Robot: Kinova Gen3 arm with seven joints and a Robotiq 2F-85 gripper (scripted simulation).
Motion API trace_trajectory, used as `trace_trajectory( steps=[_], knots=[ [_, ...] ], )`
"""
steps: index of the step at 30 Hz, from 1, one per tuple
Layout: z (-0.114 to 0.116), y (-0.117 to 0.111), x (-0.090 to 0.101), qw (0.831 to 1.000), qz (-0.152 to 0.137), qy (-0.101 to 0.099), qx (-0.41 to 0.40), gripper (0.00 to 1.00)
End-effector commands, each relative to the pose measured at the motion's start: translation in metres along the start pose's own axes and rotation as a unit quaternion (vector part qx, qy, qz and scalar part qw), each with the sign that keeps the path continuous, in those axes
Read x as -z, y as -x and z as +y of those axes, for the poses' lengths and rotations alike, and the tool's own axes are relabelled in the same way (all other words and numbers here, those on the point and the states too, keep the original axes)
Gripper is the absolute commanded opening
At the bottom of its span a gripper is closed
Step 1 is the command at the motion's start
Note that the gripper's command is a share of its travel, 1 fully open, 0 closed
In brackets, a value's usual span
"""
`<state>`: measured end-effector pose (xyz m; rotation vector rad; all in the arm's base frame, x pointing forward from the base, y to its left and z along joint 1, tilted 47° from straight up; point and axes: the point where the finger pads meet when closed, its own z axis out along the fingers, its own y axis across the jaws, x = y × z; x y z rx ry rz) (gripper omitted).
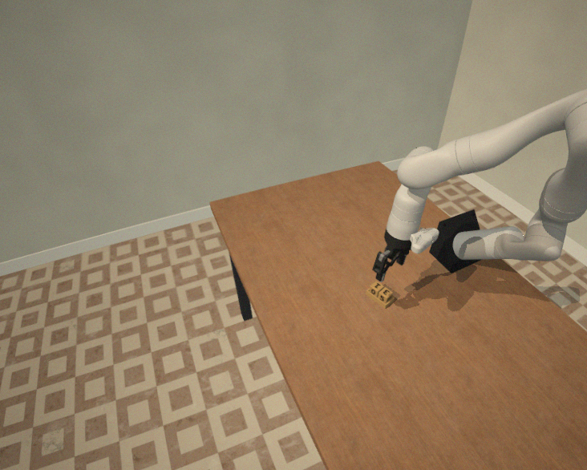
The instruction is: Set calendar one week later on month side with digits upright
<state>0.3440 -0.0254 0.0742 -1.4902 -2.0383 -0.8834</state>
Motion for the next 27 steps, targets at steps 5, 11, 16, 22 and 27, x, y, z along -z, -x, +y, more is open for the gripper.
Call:
trace_trajectory(
  steps=[5,11,16,22,27],
  knots=[
    [-0.0043,-0.004,-0.0137,1.0,0.009,-0.007,-0.002,0.46],
    [-0.0043,-0.004,-0.0137,1.0,0.009,-0.007,-0.002,0.46],
    [-0.0043,-0.004,-0.0137,1.0,0.009,-0.007,-0.002,0.46],
    [-0.0043,-0.004,-0.0137,1.0,0.009,-0.007,-0.002,0.46],
    [-0.0043,-0.004,-0.0137,1.0,0.009,-0.007,-0.002,0.46]
  ],
)
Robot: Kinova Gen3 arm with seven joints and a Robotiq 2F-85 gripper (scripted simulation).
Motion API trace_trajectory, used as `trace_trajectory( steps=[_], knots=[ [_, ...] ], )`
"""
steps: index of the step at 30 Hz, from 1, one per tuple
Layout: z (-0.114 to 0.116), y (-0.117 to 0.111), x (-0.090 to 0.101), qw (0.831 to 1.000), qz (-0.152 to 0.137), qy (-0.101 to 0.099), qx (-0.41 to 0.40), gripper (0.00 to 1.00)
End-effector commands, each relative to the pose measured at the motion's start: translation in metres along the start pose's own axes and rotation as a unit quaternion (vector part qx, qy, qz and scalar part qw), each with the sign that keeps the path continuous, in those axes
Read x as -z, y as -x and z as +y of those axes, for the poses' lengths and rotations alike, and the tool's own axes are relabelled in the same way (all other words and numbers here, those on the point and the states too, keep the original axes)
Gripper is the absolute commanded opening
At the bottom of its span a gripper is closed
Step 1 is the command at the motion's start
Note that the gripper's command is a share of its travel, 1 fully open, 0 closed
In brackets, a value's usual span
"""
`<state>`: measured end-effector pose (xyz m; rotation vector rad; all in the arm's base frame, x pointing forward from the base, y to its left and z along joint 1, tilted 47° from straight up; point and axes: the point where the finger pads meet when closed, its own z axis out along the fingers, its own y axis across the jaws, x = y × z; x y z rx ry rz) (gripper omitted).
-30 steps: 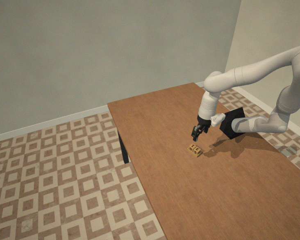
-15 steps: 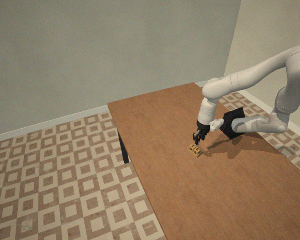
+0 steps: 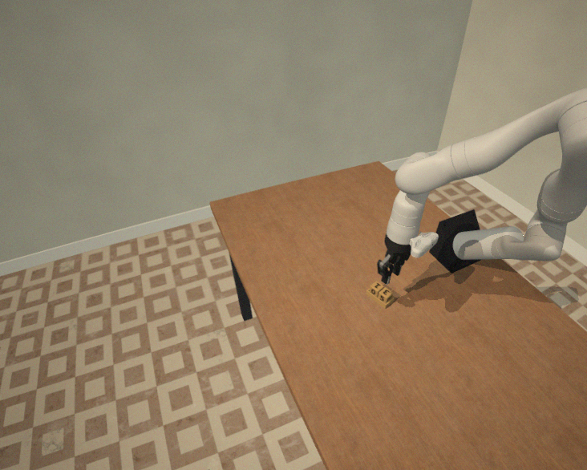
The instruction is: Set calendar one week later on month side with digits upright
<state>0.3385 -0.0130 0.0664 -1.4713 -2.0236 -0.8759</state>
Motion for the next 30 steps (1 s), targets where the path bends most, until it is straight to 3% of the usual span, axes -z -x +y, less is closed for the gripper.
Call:
trace_trajectory(
  steps=[1,30],
  knots=[
    [0.0,0.0,0.001,1.0,-0.001,0.001,0.0,0.46],
    [0.0,0.0,-0.01,1.0,-0.001,0.001,0.0,0.46]
  ],
)
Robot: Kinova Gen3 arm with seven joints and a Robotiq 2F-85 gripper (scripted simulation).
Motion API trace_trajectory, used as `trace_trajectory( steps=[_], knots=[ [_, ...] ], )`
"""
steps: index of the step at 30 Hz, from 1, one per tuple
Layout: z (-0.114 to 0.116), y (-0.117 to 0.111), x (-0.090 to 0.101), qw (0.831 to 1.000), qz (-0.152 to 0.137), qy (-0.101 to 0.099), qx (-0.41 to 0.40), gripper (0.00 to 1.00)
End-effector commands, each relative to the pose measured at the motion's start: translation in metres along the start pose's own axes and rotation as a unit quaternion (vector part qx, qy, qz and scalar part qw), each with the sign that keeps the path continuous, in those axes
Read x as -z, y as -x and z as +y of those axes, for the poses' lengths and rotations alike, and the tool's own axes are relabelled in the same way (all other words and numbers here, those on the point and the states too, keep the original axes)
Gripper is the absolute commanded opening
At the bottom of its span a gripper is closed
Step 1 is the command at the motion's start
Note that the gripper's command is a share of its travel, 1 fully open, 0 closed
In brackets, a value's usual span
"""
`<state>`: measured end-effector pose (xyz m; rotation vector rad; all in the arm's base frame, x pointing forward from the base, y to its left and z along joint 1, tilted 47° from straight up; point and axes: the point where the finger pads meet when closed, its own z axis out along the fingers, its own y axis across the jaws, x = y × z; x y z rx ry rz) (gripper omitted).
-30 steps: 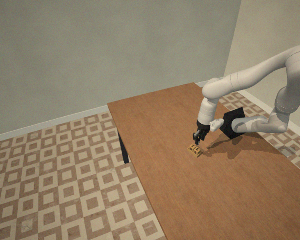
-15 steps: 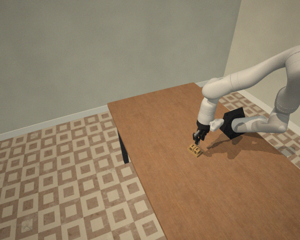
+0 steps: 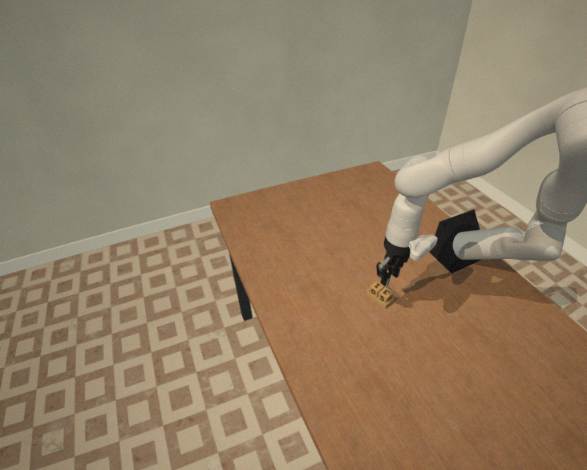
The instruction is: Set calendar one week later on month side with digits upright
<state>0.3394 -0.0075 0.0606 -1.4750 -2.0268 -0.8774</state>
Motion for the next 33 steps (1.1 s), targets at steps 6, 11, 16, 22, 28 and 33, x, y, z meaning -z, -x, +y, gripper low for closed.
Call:
trace_trajectory(
  steps=[6,11,16,22,28,33],
  knots=[
    [-0.001,0.0,-0.01,1.0,0.001,-0.001,0.0,0.46],
    [-0.001,0.0,-0.016,1.0,0.001,-0.001,0.0,0.46],
    [-0.001,0.0,-0.024,1.0,0.001,-0.001,0.0,0.46],
    [-0.001,0.0,-0.033,1.0,0.001,-0.001,0.0,0.46],
    [-0.001,0.0,-0.037,1.0,0.001,-0.001,0.0,0.46],
    [-0.001,-0.001,-0.041,1.0,0.001,-0.001,0.0,0.46]
  ],
)
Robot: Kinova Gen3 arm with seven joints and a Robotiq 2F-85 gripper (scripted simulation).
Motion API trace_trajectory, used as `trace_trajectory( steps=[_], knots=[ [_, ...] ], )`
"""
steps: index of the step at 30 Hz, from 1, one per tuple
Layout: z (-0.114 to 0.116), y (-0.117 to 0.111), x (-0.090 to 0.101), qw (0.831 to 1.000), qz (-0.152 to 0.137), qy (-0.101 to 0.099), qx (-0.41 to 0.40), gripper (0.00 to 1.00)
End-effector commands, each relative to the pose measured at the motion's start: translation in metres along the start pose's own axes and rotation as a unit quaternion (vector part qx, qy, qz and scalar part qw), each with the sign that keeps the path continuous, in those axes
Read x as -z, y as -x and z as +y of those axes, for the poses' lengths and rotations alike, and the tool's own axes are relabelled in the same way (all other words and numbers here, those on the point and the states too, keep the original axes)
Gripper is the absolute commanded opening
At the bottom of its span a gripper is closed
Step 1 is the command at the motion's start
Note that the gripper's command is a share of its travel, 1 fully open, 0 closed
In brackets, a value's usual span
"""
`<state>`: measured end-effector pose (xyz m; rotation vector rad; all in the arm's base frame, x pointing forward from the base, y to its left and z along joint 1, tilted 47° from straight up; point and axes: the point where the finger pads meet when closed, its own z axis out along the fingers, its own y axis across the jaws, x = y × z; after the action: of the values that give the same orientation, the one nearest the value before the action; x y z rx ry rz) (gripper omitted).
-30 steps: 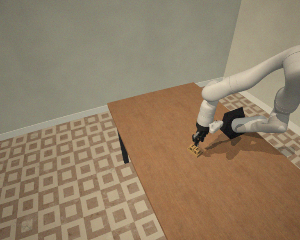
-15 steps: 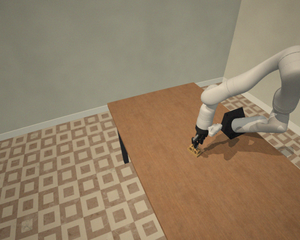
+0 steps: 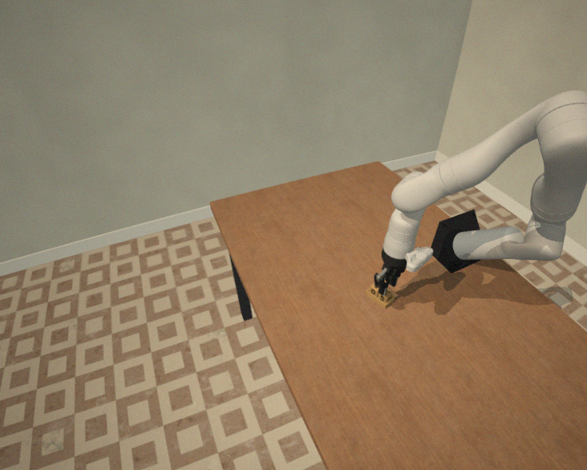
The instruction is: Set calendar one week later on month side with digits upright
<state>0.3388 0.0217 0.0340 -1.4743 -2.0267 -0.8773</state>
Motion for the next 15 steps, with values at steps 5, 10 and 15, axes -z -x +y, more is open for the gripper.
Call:
trace_trajectory(
  steps=[5,10,15],
  knots=[
    [-0.0007,-0.0002,-0.0036,1.0,0.001,-0.001,-0.001,0.46],
    [-0.0007,-0.0002,-0.004,1.0,0.001,-0.001,-0.001,0.46],
    [-0.0007,-0.0002,-0.004,1.0,0.001,-0.001,-0.001,0.46]
  ],
)
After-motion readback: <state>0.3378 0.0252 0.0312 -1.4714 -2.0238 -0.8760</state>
